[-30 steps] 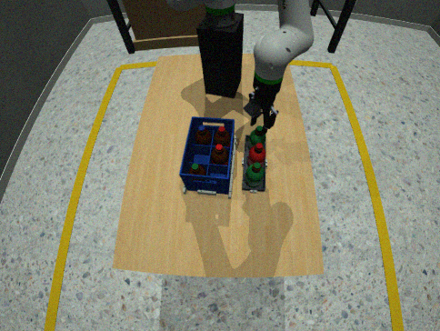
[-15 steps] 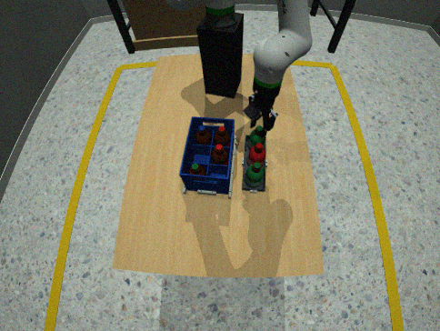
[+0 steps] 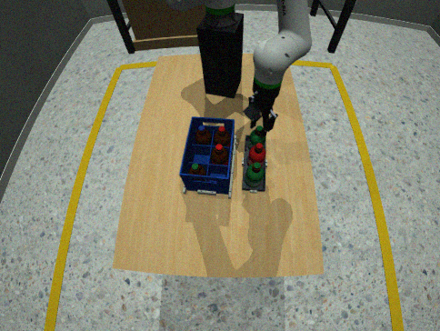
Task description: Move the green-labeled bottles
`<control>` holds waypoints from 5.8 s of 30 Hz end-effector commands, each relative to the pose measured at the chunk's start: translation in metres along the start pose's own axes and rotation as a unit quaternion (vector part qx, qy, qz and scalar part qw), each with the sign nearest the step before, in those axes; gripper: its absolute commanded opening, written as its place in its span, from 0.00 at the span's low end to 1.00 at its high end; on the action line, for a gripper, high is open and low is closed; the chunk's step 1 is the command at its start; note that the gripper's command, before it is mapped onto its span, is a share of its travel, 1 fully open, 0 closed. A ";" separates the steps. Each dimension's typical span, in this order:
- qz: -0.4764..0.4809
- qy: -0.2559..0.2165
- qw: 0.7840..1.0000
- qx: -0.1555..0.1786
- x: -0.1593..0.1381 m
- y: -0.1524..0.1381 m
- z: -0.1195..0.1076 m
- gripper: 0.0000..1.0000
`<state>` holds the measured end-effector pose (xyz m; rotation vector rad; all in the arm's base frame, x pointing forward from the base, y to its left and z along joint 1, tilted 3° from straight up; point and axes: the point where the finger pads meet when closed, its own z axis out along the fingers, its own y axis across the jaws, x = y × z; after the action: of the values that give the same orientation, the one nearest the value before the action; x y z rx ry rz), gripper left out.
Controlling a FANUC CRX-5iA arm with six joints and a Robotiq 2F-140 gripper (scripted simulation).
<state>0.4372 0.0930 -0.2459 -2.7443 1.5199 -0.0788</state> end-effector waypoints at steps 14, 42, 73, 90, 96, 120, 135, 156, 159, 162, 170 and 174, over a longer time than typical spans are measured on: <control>0.000 0.000 1.000 0.001 0.000 -0.001 -0.001 0.44; 0.000 0.000 1.000 0.001 0.000 -0.001 -0.001 0.10; 0.000 0.000 1.000 0.001 0.000 -0.001 -0.001 0.10; 0.000 0.000 1.000 0.001 0.000 -0.001 -0.001 0.10; 0.000 0.000 1.000 0.001 0.000 -0.001 -0.001 0.10; 0.000 0.000 1.000 0.001 0.000 -0.001 -0.001 0.10; 0.000 0.000 1.000 0.001 0.000 -0.001 -0.003 0.10; 0.000 0.000 1.000 0.001 0.000 -0.001 -0.008 0.10; 0.000 0.000 1.000 0.001 0.000 -0.001 -0.009 0.10; 0.000 0.000 1.000 0.001 0.000 -0.001 -0.010 0.10; 0.000 0.000 1.000 0.001 0.000 -0.001 -0.014 0.10; 0.000 0.000 1.000 0.001 0.000 -0.001 -0.016 0.10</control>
<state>0.4364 0.0932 -0.2313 -2.7443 1.5200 -0.0787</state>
